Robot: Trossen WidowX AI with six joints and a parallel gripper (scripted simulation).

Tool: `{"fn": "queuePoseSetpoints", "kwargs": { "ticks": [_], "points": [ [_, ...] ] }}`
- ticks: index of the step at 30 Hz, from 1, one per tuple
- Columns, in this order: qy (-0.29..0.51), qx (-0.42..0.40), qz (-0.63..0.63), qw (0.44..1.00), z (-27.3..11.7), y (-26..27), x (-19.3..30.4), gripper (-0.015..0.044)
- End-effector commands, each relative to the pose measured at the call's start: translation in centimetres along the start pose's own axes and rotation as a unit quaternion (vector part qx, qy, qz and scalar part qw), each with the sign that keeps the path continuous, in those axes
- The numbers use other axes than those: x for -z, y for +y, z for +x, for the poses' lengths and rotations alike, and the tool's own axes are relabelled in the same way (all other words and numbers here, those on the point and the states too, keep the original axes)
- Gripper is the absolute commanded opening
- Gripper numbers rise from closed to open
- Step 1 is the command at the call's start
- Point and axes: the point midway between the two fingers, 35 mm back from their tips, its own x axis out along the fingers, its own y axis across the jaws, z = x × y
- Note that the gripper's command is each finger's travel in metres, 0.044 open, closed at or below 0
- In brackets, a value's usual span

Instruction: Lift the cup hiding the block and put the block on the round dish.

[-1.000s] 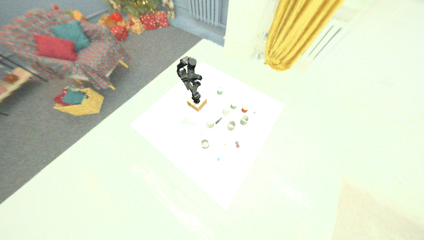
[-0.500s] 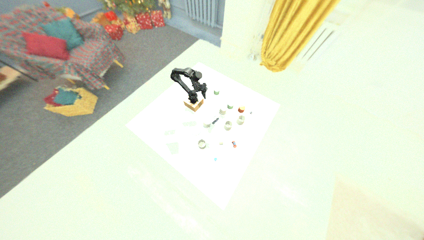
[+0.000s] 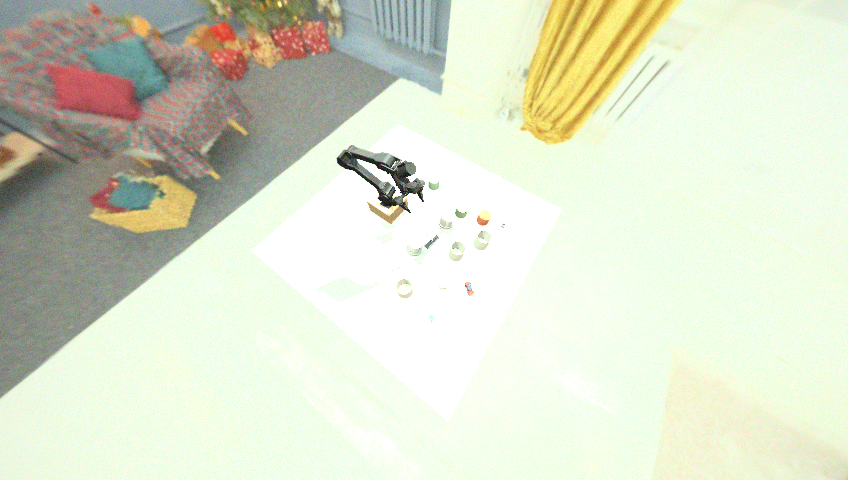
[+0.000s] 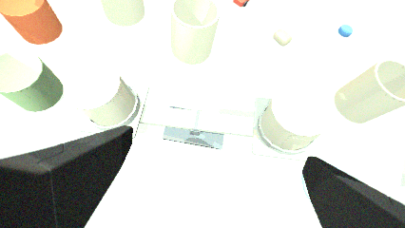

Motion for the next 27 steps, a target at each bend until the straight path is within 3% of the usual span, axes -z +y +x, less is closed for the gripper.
{"fn": "queuePoseSetpoints", "kwargs": {
  "ticks": [1,14,27],
  "points": [
    [0.001,-0.013,0.016,1.0,0.4,0.5,0.4,0.044],
    [0.072,-0.039,-0.146,0.986,1.7,2.8,-1.5,0.044],
    [0.15,-0.096,-0.336,0.925,4.9,6.3,-3.2,0.044]
  ]
}}
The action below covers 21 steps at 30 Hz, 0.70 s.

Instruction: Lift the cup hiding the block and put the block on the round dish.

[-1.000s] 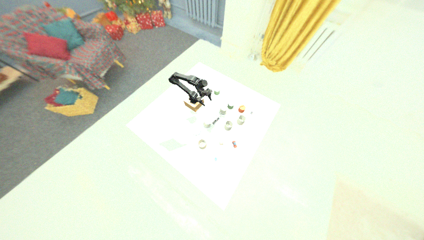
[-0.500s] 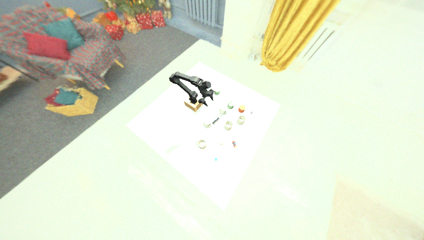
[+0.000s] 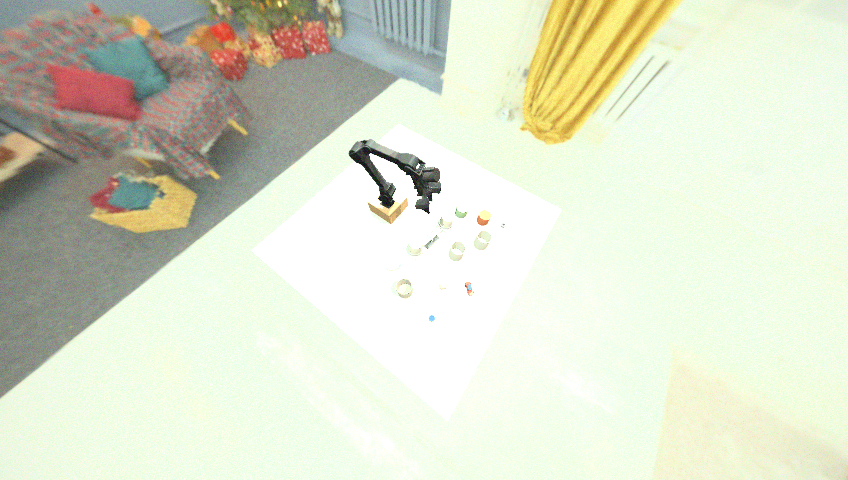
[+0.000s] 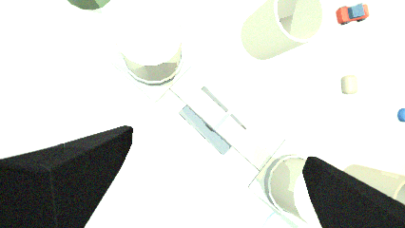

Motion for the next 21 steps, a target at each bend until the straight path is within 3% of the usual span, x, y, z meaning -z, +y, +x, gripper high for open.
{"fn": "queuePoseSetpoints", "kwargs": {
  "ticks": [1,21],
  "points": [
    [0.023,-0.024,-0.064,0.997,1.1,0.6,-1.2,0.044],
    [0.104,-0.154,-0.354,0.917,9.0,4.3,-5.7,0.044]
  ]
}}
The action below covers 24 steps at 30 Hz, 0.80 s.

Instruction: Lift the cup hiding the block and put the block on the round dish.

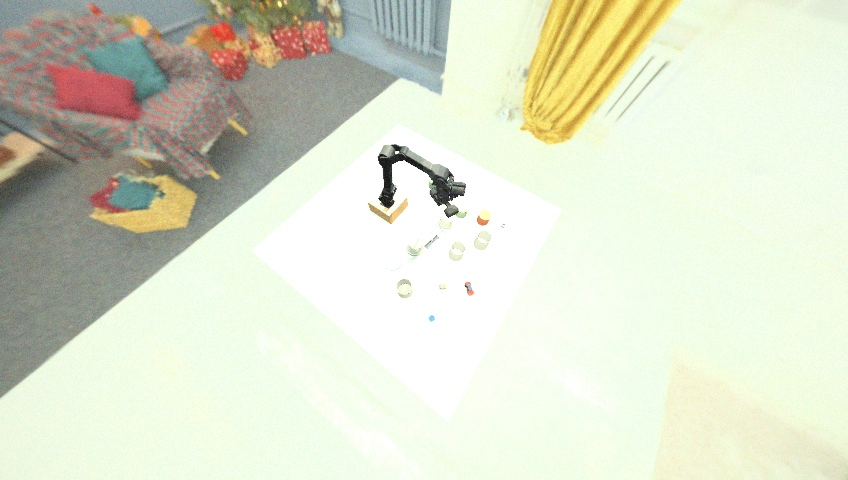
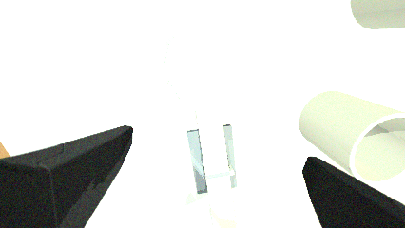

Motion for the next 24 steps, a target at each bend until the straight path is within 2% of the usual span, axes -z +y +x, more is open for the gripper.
{"fn": "queuePoseSetpoints", "kwargs": {
  "ticks": [1,7,24],
  "points": [
    [0.01,-0.033,-0.062,0.997,1.9,0.0,-1.3,0.044],
    [0.019,-0.073,-0.14,0.987,4.5,0.0,-2.8,0.044],
    [0.019,-0.074,-0.142,0.987,6.5,0.2,-2.7,0.044]
  ]
}}
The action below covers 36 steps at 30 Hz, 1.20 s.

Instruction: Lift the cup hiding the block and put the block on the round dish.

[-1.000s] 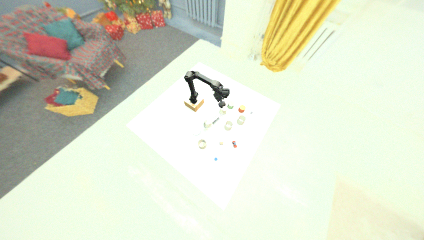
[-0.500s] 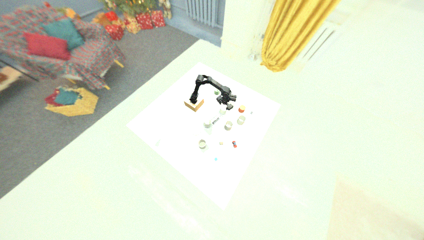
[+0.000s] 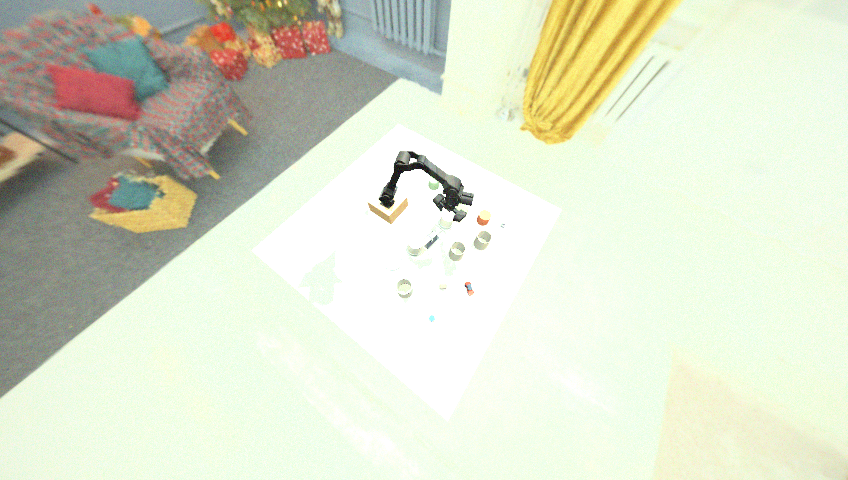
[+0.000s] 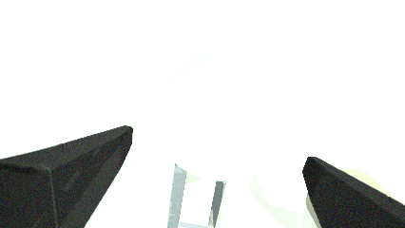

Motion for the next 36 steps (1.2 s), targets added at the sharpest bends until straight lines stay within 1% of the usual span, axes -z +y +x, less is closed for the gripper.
{"fn": "queuePoseSetpoints", "kwargs": {
  "ticks": [1,36],
  "points": [
    [-0.002,-0.002,-0.003,1.0,0.6,0.0,-0.1,0.044],
    [-0.002,-0.002,-0.003,1.0,6.2,0.1,-0.1,0.044]
  ]
}}
